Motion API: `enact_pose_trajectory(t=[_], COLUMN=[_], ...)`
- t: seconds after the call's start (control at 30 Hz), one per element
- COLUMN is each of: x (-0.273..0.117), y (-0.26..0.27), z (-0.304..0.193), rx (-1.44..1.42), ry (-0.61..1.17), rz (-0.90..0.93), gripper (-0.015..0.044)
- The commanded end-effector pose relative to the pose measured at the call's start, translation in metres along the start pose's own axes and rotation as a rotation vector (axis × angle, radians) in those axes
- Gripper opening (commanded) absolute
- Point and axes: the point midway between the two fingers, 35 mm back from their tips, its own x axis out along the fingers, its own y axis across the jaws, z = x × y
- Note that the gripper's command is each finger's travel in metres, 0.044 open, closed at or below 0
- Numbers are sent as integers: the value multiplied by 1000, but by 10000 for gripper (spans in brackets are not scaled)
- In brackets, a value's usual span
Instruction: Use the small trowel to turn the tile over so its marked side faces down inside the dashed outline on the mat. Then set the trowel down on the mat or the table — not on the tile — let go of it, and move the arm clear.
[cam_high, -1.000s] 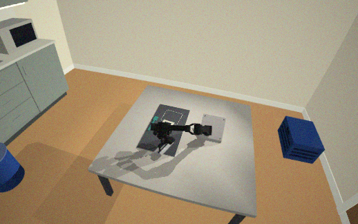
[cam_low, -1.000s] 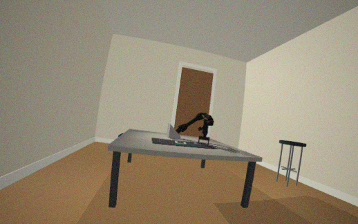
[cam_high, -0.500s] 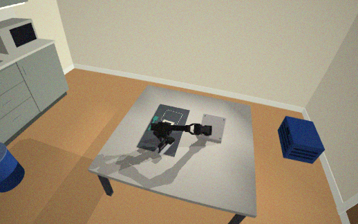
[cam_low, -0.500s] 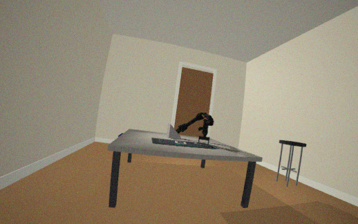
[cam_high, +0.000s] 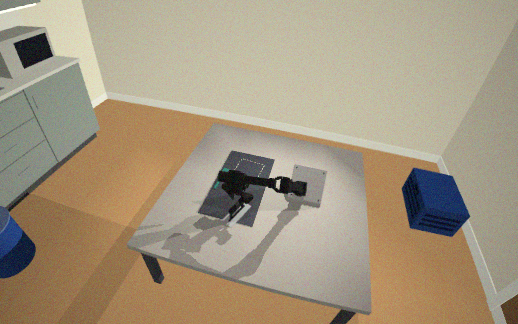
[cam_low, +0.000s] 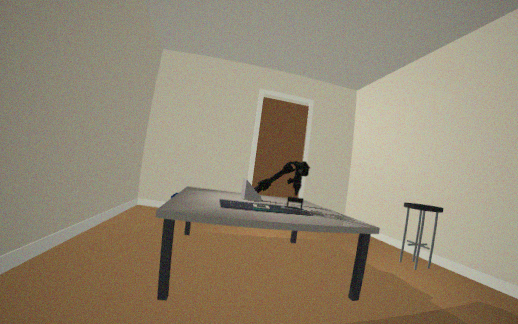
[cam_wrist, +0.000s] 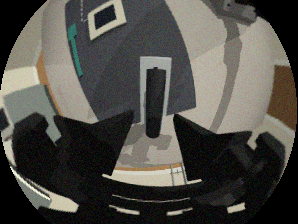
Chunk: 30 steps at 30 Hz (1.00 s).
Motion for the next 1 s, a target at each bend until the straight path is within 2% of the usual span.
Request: enact_pose_trajectory(t=[0.0, 0.03, 0.07, 0.27, 0.97], x=[-4, -4, -5, -14, 1], y=[-2, -2, 0, -1, -12], z=[-2, -2, 0, 0, 5], rx=[-6, -6, -1, -23, -692], ry=[3, 3, 2, -3, -155], rz=[-8, -8, 1, 6, 126], gripper=[270, 270, 296, 300, 300])
